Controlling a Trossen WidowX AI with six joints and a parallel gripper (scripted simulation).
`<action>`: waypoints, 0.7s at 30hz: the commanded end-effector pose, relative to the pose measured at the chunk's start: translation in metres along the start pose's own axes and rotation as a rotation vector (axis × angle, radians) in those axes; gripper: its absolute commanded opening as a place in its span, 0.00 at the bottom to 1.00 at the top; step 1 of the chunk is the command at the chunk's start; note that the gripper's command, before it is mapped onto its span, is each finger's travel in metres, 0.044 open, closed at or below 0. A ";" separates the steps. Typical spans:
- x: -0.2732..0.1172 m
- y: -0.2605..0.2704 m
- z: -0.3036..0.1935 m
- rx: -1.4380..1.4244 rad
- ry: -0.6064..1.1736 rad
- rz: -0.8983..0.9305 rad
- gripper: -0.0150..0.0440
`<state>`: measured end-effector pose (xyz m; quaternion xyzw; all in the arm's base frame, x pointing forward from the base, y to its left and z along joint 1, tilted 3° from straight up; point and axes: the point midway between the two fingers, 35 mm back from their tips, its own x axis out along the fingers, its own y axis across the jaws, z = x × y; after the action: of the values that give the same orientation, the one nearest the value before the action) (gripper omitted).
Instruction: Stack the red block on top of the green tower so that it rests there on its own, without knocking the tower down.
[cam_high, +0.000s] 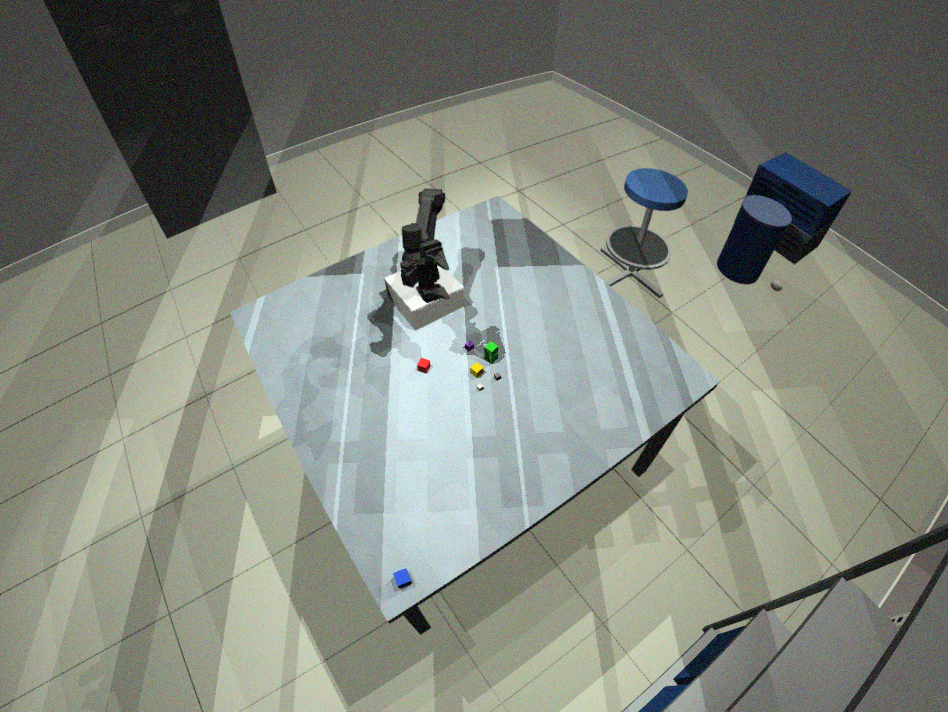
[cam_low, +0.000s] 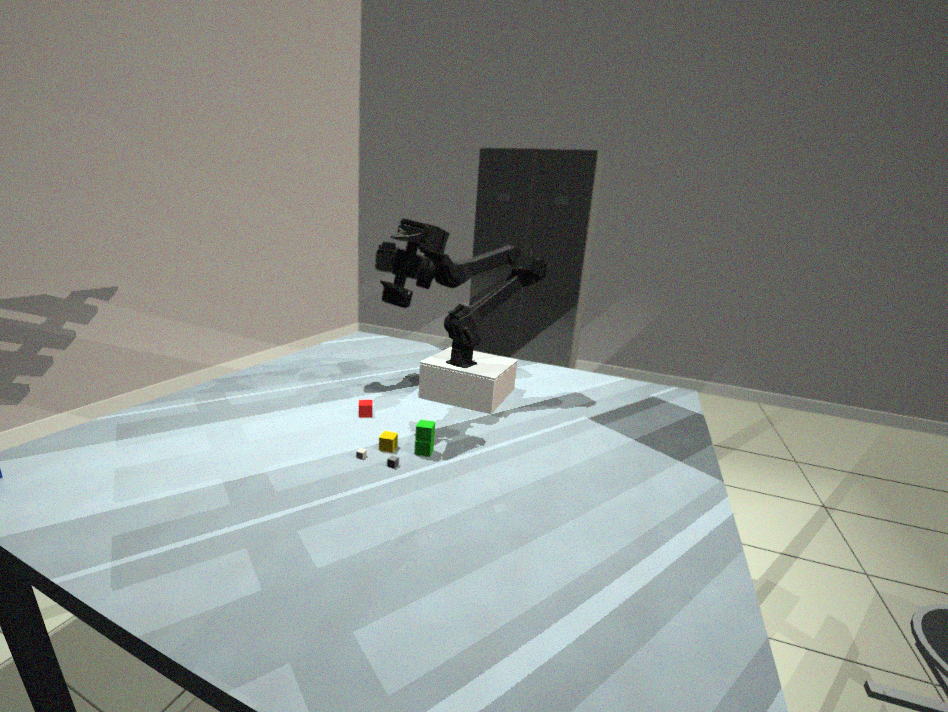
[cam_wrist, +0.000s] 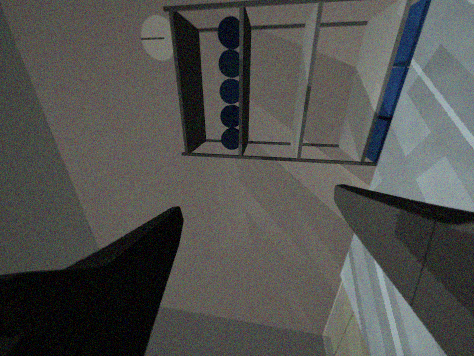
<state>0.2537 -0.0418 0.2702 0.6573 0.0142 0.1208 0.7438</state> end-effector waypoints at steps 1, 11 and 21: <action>0.008 -0.013 0.012 -0.085 -0.033 -0.076 1.00; 0.023 -0.064 0.041 -0.378 -0.040 -0.361 1.00; 0.024 -0.121 0.054 -0.683 0.127 -0.666 1.00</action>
<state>0.3045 -0.0990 0.1744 0.3657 0.1951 -0.0784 0.9067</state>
